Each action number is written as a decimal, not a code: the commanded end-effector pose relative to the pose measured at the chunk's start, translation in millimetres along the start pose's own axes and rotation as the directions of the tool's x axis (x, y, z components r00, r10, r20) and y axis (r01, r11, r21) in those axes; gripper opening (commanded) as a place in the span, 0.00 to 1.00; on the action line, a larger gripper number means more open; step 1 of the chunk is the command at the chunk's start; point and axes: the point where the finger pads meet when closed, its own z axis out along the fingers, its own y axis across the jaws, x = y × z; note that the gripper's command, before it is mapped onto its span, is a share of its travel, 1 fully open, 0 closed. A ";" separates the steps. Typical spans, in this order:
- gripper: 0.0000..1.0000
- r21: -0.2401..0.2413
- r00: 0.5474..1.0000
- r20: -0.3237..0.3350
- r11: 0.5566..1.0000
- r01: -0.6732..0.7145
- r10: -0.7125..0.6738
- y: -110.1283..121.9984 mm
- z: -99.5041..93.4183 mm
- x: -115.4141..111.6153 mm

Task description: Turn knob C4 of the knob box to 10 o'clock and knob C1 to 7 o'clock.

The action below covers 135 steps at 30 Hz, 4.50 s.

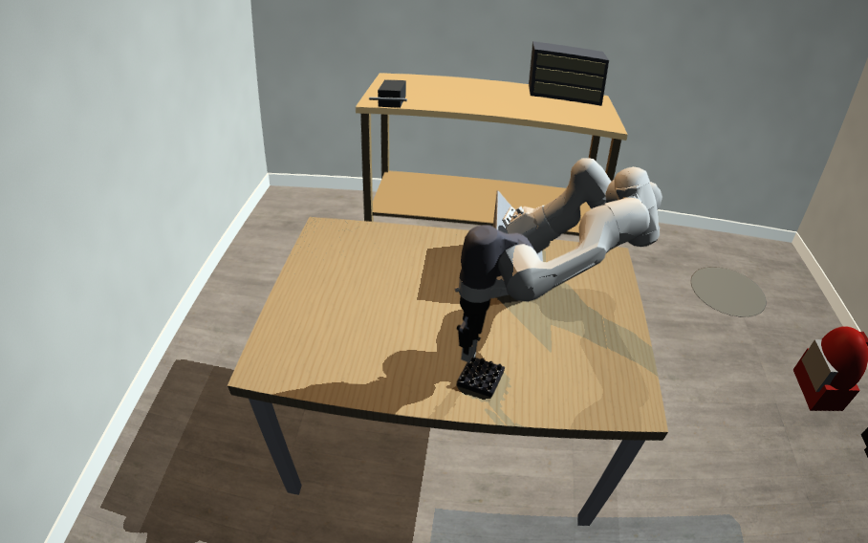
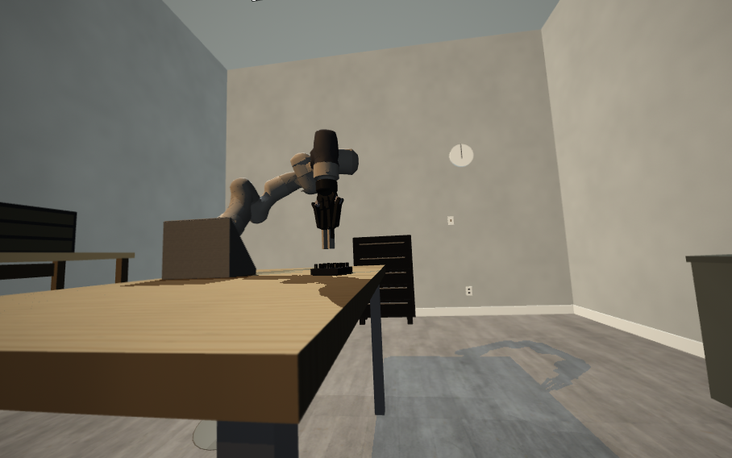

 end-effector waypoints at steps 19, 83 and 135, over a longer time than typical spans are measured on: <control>0.12 0.003 1.000 -0.002 1.000 -0.015 0.015 0.1 16.2 0.4; 0.12 0.003 1.000 -0.002 1.000 -0.015 0.015 0.4 44.4 0.6; 0.12 0.003 1.000 -0.002 1.000 -0.015 0.015 -0.1 44.4 -0.1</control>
